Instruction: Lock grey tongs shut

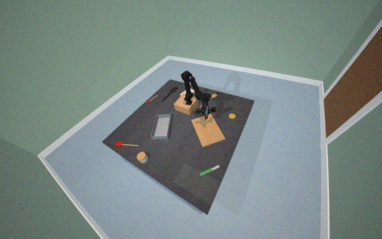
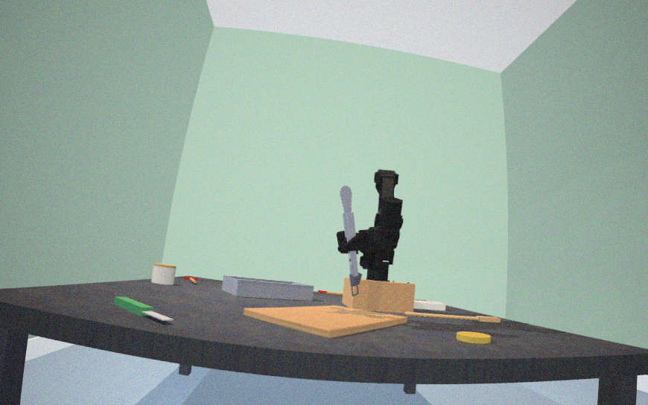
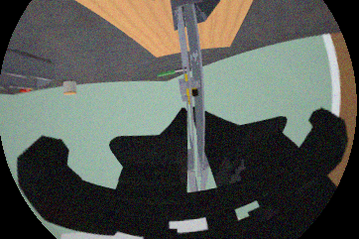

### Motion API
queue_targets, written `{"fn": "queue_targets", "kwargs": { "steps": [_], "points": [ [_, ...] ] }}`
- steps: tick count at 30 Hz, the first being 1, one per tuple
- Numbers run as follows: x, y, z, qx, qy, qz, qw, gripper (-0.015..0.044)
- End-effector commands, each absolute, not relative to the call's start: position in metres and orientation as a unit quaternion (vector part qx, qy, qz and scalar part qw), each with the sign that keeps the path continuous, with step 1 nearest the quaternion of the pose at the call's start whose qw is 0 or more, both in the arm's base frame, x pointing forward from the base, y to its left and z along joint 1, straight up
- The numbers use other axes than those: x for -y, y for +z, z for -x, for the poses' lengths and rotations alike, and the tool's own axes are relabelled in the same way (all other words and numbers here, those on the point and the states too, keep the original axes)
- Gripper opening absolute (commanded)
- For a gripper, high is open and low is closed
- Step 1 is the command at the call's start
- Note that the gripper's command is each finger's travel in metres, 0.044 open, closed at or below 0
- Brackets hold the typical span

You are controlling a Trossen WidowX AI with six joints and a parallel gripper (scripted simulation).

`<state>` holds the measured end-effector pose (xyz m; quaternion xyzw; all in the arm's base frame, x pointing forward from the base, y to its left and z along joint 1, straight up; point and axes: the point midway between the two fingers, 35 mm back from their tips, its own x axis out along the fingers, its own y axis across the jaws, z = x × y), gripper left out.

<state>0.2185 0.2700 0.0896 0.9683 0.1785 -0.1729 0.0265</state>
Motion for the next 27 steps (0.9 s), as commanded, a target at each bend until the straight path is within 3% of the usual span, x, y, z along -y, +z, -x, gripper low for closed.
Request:
{"fn": "queue_targets", "kwargs": {
  "steps": [1, 27],
  "points": [
    [-0.27, 0.091, -0.219, -0.177, -0.169, -0.969, 0.026, -0.015],
    [-0.296, 0.072, -0.239, -0.189, -0.268, -0.941, 0.081, -0.015]
  ]
}}
